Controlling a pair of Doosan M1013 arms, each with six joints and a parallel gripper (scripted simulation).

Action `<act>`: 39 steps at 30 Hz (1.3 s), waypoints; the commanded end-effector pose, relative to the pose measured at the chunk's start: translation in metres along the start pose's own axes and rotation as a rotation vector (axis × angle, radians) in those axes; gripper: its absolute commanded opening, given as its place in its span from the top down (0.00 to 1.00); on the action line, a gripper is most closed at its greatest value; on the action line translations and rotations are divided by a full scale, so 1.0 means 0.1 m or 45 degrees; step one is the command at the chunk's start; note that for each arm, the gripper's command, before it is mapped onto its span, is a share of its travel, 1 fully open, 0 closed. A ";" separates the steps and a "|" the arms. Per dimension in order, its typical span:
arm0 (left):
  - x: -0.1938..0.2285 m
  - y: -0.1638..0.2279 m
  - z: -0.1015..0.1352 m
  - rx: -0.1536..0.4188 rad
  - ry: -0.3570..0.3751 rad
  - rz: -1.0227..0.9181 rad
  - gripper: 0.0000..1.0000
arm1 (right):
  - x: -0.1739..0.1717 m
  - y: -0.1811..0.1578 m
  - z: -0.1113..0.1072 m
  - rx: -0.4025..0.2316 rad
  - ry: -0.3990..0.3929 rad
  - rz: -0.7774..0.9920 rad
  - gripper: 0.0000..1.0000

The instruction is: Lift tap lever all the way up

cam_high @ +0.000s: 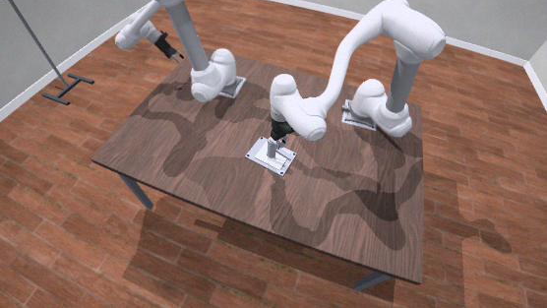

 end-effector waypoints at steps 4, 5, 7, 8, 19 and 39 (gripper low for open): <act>0.00 0.00 -0.01 -0.002 0.000 0.000 1.00 | 0.00 0.00 0.00 0.000 -0.001 0.000 0.00; 0.00 0.00 -0.01 -0.002 0.000 0.000 1.00 | 0.00 0.00 0.00 0.000 -0.001 0.000 0.00; 0.00 0.00 -0.01 -0.002 0.000 0.000 1.00 | 0.00 0.00 0.00 0.000 -0.001 0.000 0.00; 0.00 0.00 -0.01 -0.002 0.000 0.000 1.00 | 0.00 0.00 0.00 0.000 -0.001 0.000 0.00; 0.00 0.00 -0.01 -0.002 0.000 0.000 0.00 | 0.00 0.00 0.00 0.000 -0.001 0.000 0.00; 0.00 0.00 -0.01 -0.002 0.000 0.000 0.00 | 0.00 0.00 0.00 0.000 -0.001 0.000 0.00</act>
Point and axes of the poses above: on each arm, the point where the finger pads meet when closed, its own z axis out along the fingers, its own y axis across the jaws, x = y × z, the point moved 9 cm from there along -z, back along the fingers, and after that the axes turned 3 degrees about -z, right-handed, at the moved point
